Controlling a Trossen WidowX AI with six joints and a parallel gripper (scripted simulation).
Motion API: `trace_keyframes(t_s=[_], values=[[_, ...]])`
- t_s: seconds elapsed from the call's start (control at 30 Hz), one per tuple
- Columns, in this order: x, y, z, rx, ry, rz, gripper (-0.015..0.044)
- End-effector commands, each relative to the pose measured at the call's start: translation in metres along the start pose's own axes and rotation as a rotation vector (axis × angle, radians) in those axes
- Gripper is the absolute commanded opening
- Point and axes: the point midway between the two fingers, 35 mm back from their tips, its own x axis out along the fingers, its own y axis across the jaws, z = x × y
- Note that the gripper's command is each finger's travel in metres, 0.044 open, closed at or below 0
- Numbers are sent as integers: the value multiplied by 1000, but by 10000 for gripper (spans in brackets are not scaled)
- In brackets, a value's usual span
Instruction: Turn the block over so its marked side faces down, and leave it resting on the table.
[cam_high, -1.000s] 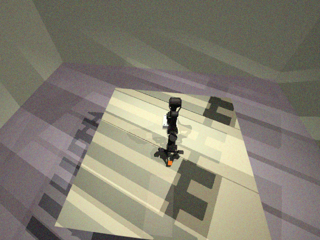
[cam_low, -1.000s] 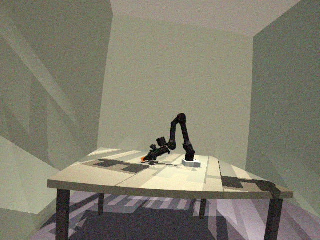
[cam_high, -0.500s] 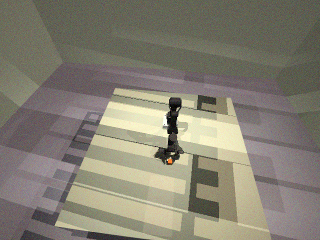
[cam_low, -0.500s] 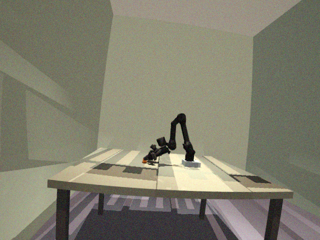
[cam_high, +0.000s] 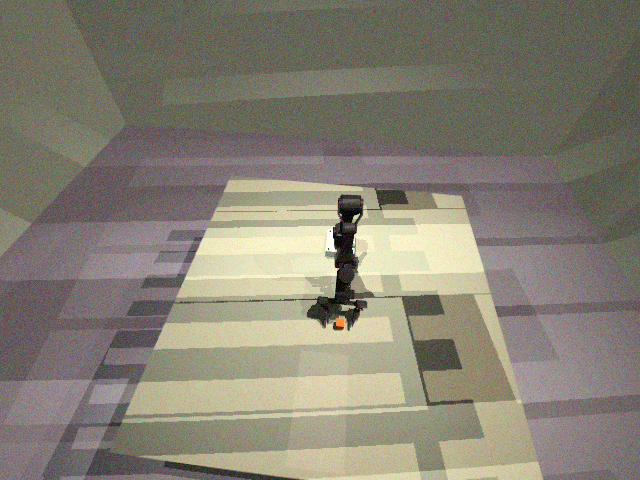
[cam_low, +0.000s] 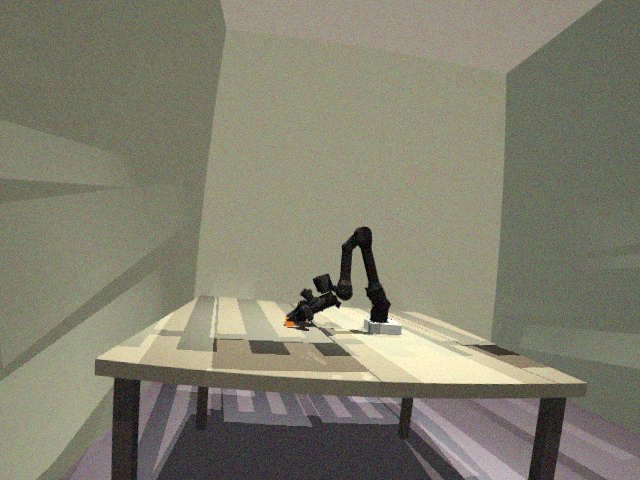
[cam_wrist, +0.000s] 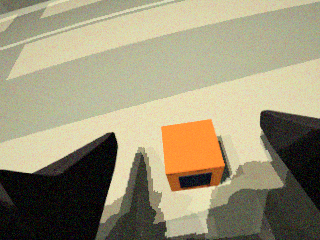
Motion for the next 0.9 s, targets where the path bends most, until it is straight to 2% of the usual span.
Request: trace_keyframes(t_s=[0.0, 0.7, 0.87], values=[[0, -1, -1, -7, 1, -4, 440], [0, -1, -1, -7, 1, -4, 440], [7, 0, 7, -8, 126, -4, 440]])
